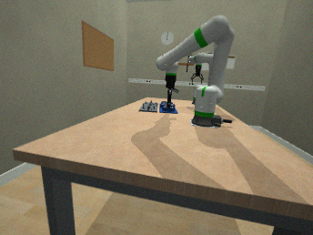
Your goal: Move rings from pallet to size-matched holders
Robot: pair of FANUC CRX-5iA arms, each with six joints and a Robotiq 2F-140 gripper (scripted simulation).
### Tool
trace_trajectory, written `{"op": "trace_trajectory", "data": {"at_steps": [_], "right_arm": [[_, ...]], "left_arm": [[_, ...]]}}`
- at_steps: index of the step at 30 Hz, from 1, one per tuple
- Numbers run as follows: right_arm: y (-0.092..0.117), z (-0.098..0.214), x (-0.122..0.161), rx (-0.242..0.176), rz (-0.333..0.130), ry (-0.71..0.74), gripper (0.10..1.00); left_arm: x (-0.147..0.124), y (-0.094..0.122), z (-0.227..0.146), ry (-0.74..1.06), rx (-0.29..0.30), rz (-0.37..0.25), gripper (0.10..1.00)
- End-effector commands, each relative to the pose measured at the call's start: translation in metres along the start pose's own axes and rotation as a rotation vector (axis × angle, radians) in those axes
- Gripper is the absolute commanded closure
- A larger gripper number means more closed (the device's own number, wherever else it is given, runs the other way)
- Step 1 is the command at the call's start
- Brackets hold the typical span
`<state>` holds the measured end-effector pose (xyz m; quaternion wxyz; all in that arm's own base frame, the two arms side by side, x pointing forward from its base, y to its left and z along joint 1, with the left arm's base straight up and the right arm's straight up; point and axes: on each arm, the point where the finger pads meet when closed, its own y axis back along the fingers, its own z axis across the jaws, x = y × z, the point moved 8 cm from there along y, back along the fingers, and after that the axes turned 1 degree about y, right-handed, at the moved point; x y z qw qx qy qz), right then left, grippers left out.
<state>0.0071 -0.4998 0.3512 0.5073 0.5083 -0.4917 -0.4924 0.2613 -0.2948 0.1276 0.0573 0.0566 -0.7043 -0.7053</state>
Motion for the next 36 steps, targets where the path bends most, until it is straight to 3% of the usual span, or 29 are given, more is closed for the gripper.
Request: {"op": "trace_trajectory", "data": {"at_steps": [1,16,23,36], "right_arm": [[0.001,0.000,0.000,0.000,0.002,0.000,0.098],[0.001,0.000,0.000,0.000,0.002,0.000,0.098],[0.001,0.000,0.000,0.000,0.002,0.000,0.098],[0.001,0.000,0.000,0.000,0.002,0.000,0.098]], "left_arm": [[0.000,0.001,0.000,0.000,0.001,-0.001,0.690],[0.000,0.009,0.000,0.000,0.001,-0.001,0.690],[0.000,0.039,0.000,0.000,0.001,-0.001,0.690],[-0.010,0.039,-0.001,0.000,0.001,-0.001,0.690]]}}
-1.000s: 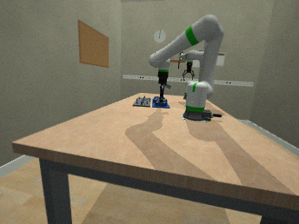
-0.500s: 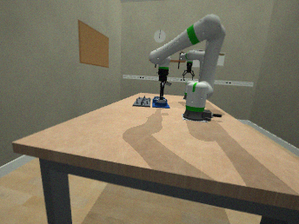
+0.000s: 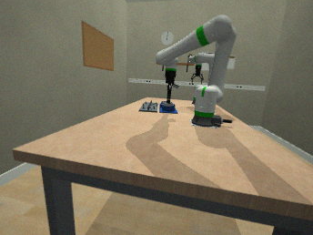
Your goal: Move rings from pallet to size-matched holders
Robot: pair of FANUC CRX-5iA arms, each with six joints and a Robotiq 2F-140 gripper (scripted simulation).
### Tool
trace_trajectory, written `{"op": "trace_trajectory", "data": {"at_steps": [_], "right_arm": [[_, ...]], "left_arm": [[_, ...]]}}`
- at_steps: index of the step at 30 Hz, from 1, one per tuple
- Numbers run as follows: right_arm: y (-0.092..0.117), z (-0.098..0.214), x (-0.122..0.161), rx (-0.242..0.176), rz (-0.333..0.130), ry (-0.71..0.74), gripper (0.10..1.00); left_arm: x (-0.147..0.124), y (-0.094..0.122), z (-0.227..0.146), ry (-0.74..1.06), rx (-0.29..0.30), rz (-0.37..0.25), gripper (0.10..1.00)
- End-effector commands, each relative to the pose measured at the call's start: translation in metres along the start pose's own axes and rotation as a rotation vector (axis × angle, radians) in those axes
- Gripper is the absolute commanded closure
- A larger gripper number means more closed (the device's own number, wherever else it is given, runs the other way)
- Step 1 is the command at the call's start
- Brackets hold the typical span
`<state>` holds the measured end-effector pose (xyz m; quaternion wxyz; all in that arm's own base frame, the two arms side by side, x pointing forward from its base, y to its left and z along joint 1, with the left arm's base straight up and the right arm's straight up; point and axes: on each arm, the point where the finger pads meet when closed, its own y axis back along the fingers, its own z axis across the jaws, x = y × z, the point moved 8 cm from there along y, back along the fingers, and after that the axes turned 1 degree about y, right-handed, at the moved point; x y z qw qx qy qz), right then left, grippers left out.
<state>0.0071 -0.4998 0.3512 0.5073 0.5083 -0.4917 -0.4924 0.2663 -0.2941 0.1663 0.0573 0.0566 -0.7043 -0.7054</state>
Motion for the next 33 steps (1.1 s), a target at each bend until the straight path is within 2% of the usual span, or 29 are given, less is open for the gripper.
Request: {"op": "trace_trajectory", "data": {"at_steps": [1,6,12,14,22,27,33], "right_arm": [[0.001,0.000,0.000,0.000,0.002,0.000,0.098],[0.001,0.000,0.000,0.000,0.002,0.000,0.098],[0.001,0.000,0.000,0.000,0.002,0.000,0.098],[0.001,0.000,0.000,0.000,0.002,0.000,0.098],[0.001,0.000,0.000,0.000,0.002,0.000,0.098],[0.001,0.000,0.000,0.000,0.002,0.000,0.098],[0.001,0.000,0.000,0.000,0.002,0.000,0.098]], "left_arm": [[-0.009,0.001,-0.001,0.000,0.002,-0.001,0.690],[-0.042,0.001,-0.002,0.000,0.002,-0.001,0.690],[-0.095,0.000,-0.003,0.000,0.002,-0.001,0.690],[-0.095,0.000,-0.003,0.000,0.002,-0.001,0.690],[-0.155,0.000,-0.005,0.000,0.002,-0.001,0.690],[-0.173,0.000,-0.005,0.000,0.002,-0.001,0.690],[-0.176,0.000,-0.005,0.000,0.002,-0.001,0.690]]}}
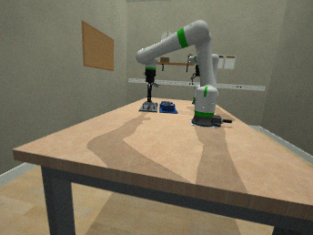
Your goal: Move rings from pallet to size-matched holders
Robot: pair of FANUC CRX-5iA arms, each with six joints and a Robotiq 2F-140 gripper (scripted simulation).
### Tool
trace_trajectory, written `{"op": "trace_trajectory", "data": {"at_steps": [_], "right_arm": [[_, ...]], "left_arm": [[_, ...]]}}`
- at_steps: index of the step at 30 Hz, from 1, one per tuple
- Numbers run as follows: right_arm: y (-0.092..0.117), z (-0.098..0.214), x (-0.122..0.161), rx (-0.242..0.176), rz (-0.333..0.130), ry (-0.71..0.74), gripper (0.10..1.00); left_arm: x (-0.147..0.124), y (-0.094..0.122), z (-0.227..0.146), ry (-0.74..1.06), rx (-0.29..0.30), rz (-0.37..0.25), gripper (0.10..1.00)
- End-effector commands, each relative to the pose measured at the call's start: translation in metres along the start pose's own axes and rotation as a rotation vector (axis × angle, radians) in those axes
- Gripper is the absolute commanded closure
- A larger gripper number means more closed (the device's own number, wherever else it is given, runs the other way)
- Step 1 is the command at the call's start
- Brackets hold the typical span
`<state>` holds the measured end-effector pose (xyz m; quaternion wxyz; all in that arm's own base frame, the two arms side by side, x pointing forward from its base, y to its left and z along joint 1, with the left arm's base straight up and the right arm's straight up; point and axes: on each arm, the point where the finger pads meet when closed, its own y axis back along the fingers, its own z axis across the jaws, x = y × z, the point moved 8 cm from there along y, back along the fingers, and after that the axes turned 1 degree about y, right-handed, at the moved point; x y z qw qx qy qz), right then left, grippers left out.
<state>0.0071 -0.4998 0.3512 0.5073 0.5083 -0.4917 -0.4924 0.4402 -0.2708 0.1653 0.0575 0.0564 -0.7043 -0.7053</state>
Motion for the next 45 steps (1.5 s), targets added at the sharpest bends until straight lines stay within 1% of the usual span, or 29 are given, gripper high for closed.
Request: {"op": "trace_trajectory", "data": {"at_steps": [1,9,23,36,43,44,45], "right_arm": [[0.001,0.000,0.000,0.000,0.002,0.000,0.098],[0.001,0.000,0.000,0.000,0.002,0.000,0.098],[0.001,0.000,0.000,0.000,0.002,0.000,0.098],[0.001,0.000,0.000,0.000,0.002,0.000,0.098],[0.001,0.000,0.000,0.000,0.002,0.000,0.098],[0.001,0.000,0.000,0.000,0.002,0.000,0.098],[0.001,0.000,0.000,0.000,0.002,0.000,0.098]], "left_arm": [[-0.001,0.001,0.000,0.000,0.001,-0.001,0.690],[-0.001,-0.008,0.000,0.000,0.001,-0.001,0.690],[-0.001,-0.009,0.000,0.000,0.001,-0.001,0.690],[-0.001,-0.030,0.000,0.000,0.001,-0.001,0.690],[-0.001,-0.032,0.000,0.000,0.001,-0.001,0.690],[-0.001,-0.032,0.000,0.000,0.001,-0.001,0.751],[-0.001,-0.032,0.000,0.000,0.001,-0.001,0.751]]}}
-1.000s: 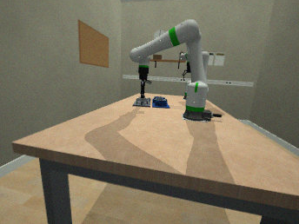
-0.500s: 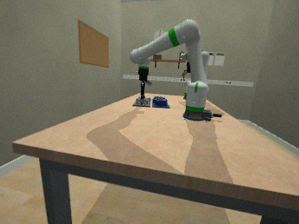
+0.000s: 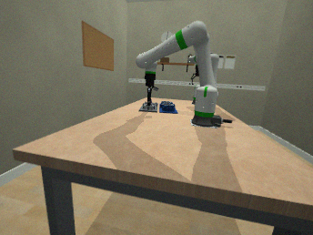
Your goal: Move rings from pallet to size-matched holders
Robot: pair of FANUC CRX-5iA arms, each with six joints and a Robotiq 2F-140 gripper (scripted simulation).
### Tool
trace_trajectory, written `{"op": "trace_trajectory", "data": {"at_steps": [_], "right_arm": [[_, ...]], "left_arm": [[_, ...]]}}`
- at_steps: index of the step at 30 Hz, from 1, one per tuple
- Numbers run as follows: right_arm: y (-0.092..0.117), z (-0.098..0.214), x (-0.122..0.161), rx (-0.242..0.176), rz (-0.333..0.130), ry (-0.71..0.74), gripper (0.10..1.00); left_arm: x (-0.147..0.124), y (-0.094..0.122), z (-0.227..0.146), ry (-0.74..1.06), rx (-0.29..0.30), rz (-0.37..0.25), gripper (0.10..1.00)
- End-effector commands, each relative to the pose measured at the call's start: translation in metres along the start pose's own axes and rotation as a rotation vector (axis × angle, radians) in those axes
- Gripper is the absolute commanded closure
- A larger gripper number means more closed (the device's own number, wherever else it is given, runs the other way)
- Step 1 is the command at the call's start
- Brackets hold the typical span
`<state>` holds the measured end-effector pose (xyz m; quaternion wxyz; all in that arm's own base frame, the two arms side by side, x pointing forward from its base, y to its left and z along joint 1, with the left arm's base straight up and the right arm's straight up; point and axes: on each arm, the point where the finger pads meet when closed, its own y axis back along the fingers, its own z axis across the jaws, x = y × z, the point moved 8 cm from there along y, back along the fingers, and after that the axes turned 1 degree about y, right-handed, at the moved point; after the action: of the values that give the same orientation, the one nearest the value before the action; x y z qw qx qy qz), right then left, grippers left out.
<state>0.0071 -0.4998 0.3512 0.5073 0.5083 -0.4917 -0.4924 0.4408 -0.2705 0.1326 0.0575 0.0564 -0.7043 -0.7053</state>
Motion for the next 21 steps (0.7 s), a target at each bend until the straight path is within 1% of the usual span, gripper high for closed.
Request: {"op": "trace_trajectory", "data": {"at_steps": [1,14,16,19,21], "right_arm": [[0.001,0.000,0.000,0.000,0.002,0.000,0.098],[0.001,0.000,0.000,0.000,0.002,0.000,0.098],[0.001,0.000,0.000,0.000,0.002,0.000,0.098],[0.001,0.000,0.000,0.000,0.002,0.000,0.098],[0.001,0.000,0.000,0.000,0.002,0.000,0.098]], "left_arm": [[0.000,0.001,0.000,0.000,0.002,-0.001,0.751],[0.000,0.002,0.000,0.000,0.002,-0.001,0.751],[0.000,0.006,0.000,0.000,0.002,-0.001,0.751],[0.000,0.019,0.000,0.000,0.002,-0.001,0.751],[0.000,0.019,0.000,0.000,0.002,-0.001,0.751]]}}
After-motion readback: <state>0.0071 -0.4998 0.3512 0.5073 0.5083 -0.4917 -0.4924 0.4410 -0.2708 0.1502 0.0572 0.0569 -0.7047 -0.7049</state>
